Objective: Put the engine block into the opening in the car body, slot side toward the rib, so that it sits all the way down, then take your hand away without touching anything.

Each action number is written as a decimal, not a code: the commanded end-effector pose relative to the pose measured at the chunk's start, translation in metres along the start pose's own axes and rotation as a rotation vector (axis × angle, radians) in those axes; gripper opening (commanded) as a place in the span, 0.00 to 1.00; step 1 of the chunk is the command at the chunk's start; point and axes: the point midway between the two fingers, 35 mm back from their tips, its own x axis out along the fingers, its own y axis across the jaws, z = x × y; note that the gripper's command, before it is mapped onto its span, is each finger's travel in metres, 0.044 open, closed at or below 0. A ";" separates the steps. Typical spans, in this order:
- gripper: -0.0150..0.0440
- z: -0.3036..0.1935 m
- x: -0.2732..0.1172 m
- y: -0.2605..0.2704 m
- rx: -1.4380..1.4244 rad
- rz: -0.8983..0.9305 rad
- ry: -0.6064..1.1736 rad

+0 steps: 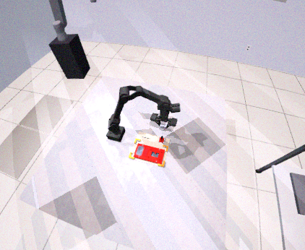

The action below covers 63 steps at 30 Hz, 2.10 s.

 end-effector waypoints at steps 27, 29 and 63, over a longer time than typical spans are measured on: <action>0.25 -0.002 -0.023 -0.004 1.048 0.020 -0.011; 0.25 -0.002 -0.024 -0.004 1.117 0.022 -0.010; 0.25 -0.007 -0.048 -0.004 2.297 0.055 0.019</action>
